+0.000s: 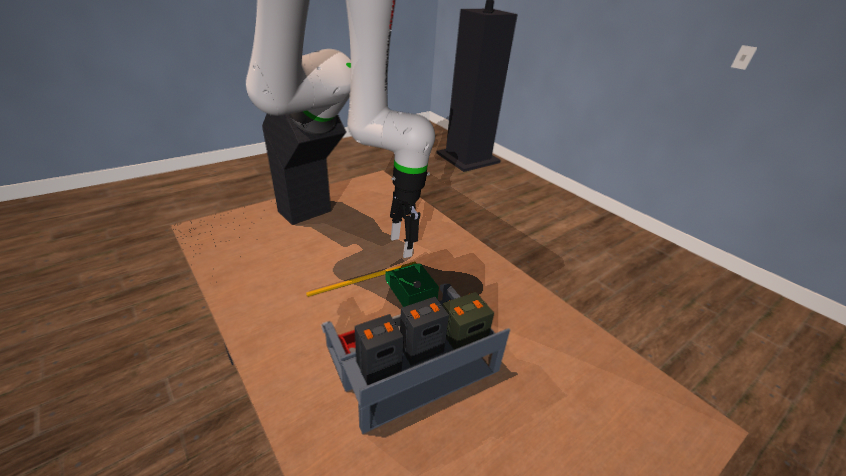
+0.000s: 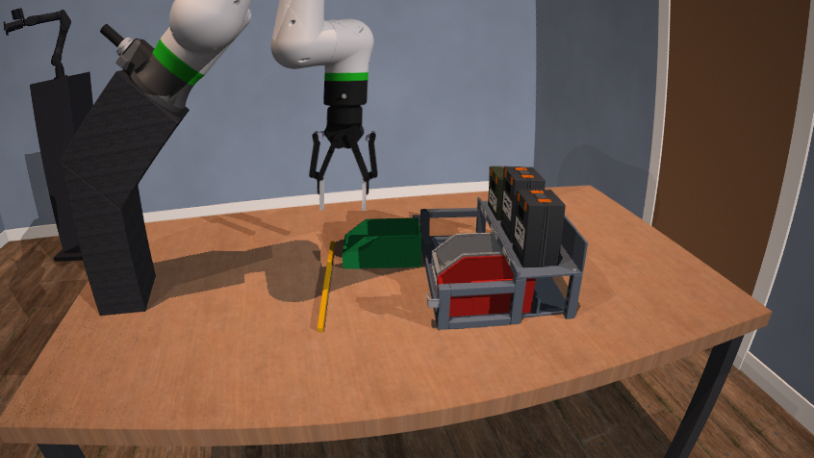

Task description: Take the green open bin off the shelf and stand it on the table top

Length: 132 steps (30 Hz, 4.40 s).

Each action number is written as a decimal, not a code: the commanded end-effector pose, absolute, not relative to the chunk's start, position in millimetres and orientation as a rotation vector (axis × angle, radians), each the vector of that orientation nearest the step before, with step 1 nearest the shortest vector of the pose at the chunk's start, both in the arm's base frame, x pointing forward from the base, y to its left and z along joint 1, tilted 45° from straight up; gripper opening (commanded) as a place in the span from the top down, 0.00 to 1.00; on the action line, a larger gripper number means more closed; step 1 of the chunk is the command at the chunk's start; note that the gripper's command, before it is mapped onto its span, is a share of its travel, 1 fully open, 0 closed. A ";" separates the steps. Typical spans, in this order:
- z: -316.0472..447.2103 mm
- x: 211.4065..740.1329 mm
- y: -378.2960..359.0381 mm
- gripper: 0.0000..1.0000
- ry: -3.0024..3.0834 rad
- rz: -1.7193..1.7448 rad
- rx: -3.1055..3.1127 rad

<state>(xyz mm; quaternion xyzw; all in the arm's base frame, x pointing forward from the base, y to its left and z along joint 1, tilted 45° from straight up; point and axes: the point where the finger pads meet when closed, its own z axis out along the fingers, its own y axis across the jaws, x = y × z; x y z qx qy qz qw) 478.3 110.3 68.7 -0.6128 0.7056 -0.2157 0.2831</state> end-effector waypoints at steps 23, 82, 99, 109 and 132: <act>67.7 478.6 109.9 0.43 1.828 -0.572 -1.611; 68.2 478.5 110.1 0.43 1.865 -0.575 -1.629; 68.2 478.5 110.1 0.43 1.865 -0.575 -1.629; 67.7 478.6 109.9 0.43 1.828 -0.572 -1.611; 68.4 478.4 110.2 0.43 1.877 -0.576 -1.635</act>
